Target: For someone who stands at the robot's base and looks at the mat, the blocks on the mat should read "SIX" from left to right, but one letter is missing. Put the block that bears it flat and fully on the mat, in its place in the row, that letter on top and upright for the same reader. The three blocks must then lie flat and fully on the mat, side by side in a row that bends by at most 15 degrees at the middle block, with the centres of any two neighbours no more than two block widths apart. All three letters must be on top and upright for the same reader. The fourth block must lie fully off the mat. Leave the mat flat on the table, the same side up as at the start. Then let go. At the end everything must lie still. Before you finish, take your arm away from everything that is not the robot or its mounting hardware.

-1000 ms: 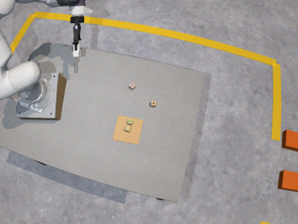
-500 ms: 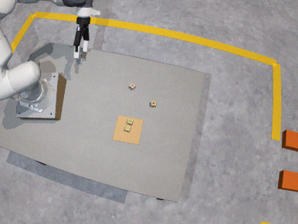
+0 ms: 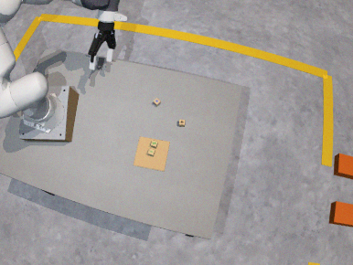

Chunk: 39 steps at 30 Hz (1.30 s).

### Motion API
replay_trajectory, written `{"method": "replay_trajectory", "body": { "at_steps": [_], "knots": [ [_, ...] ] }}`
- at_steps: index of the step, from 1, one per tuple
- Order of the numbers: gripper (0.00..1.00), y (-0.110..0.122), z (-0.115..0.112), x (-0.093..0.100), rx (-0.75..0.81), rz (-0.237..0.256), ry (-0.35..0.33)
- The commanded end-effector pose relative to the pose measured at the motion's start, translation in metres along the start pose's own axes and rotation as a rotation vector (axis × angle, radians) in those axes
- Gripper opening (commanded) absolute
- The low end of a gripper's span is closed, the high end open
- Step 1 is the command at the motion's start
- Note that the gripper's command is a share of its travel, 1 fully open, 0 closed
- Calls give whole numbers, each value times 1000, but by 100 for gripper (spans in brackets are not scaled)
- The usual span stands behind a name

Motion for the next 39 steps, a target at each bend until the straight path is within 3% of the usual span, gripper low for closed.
{"method": "replay_trajectory", "body": {
  "at_steps": [1,39],
  "knots": [
    [100,-4,5,-1,-132,15,-30],
    [100,-27,72,-14,-809,57,-251]
  ]
}}
Point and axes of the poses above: the point where the finger pads meet when closed, its own x axis back along the fingers, its own y axis across the jaws, z = x × y, the point moved 4 cm from there along x, back along the fingers, and after that the axes turned 5 degrees about x, right-handed, at the moved point
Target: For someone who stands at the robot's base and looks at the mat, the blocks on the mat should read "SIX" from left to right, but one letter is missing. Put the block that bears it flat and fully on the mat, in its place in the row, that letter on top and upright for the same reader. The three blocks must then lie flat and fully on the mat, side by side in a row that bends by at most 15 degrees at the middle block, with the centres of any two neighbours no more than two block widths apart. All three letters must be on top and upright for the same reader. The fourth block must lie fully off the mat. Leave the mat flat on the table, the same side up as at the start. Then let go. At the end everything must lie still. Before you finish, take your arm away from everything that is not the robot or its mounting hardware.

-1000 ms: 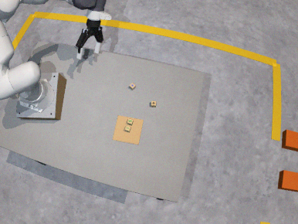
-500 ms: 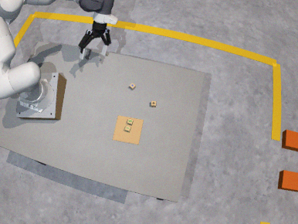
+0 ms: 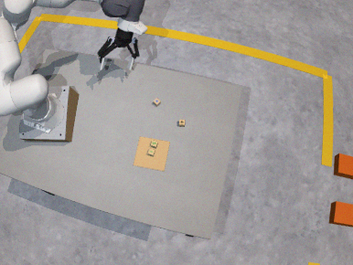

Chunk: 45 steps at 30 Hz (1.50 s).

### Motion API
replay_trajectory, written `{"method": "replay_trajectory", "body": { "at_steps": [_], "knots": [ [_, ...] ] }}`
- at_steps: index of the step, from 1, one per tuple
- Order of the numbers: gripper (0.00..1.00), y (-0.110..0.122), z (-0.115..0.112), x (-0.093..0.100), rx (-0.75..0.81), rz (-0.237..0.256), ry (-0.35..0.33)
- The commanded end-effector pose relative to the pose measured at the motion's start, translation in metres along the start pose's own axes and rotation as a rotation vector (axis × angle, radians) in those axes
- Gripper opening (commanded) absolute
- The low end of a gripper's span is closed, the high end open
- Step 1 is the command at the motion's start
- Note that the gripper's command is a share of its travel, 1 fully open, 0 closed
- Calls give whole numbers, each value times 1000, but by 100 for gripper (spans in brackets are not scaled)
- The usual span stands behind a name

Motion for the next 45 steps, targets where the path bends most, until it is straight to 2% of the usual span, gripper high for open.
{"method": "replay_trajectory", "body": {
  "at_steps": [1,8,23,25,45],
  "knots": [
    [100,-5,2,0,-136,-4,-30],
    [100,-13,8,-1,-223,-6,-56],
    [100,-37,30,-5,-510,-22,-138],
    [100,-37,30,-5,-510,-22,-138],
    [100,-66,62,-11,-866,-62,-233]
  ]
}}
Point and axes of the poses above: the point where the finger pads meet when closed, its own x axis back along the fingers, its own y axis across the jaws, z = x × y, the point moved 4 cm from there along x, back along the fingers, and after that the axes turned 5 degrees about x, right-handed, at the moved point
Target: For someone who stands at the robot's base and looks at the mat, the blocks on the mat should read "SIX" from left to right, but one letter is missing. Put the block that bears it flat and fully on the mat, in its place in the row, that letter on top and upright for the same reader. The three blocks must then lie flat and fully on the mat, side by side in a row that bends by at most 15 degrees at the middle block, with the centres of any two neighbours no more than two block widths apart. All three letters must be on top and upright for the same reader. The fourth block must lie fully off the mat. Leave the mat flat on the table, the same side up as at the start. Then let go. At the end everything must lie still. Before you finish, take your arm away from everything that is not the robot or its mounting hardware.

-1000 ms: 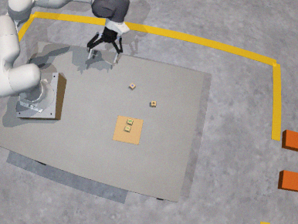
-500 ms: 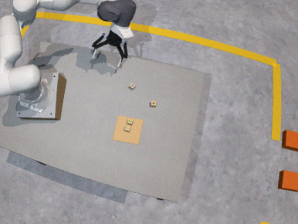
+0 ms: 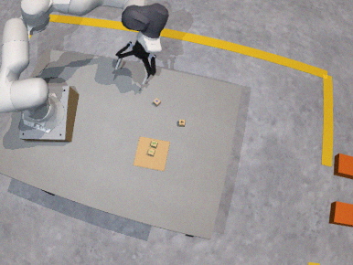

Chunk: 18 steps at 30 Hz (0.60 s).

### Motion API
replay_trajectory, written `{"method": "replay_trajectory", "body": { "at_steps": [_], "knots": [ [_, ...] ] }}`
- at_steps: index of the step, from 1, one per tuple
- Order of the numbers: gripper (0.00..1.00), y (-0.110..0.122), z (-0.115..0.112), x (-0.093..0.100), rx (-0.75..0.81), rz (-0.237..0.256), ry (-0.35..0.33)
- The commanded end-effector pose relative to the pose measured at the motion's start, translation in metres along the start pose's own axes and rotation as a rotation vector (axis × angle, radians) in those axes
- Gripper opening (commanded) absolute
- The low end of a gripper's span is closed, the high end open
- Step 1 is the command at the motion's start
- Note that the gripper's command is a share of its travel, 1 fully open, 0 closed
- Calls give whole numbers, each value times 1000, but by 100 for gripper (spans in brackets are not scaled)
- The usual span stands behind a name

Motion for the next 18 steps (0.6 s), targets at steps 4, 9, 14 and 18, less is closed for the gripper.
{"method": "replay_trajectory", "body": {
  "at_steps": [4,9,14,18],
  "knots": [
    [100,-13,1,0,-187,-20,-31],
    [100,-23,3,0,-272,-31,-50],
    [100,-29,4,-1,-321,-38,-60],
    [100,-40,6,-1,-411,-52,-79]
  ]
}}
Point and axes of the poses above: the point where the finger pads meet when closed, its own x axis back along the fingers, its own y axis across the jaws, z = x × y, the point moved 4 cm from there along x, back along the fingers, and after that the axes turned 5 degrees about x, right-handed, at the moved point
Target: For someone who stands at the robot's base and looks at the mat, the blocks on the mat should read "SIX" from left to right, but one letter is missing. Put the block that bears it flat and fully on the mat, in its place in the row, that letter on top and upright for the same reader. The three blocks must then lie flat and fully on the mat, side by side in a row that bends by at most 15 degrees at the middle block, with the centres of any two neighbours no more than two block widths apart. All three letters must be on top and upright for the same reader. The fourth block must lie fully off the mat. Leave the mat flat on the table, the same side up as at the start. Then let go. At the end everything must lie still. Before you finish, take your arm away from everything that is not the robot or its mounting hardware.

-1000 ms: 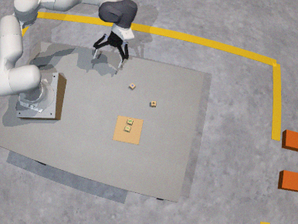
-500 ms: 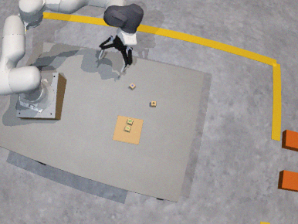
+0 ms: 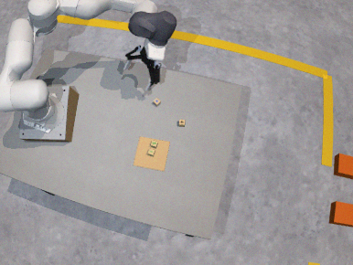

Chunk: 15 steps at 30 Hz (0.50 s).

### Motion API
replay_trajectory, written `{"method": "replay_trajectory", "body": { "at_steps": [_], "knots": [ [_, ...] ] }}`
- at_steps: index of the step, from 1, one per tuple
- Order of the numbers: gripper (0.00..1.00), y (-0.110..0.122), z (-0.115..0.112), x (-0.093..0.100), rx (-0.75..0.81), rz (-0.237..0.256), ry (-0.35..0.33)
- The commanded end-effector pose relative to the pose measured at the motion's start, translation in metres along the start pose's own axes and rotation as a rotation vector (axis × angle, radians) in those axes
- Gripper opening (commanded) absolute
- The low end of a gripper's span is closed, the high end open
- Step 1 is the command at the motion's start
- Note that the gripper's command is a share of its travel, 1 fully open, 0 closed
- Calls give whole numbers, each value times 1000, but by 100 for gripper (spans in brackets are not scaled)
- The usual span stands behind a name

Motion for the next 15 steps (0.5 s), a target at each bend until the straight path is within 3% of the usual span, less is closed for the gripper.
{"method": "replay_trajectory", "body": {
  "at_steps": [1,15],
  "knots": [
    [100,-7,-2,0,-137,-15,-16],
    [100,-36,-2,0,-361,-51,-57]
  ]
}}
Point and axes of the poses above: the point where the finger pads meet when closed, its own x axis back along the fingers, its own y axis across the jaws, z = x × y, the point moved 4 cm from there along x, back along the fingers, and after that the axes turned 5 degrees about x, right-handed, at the moved point
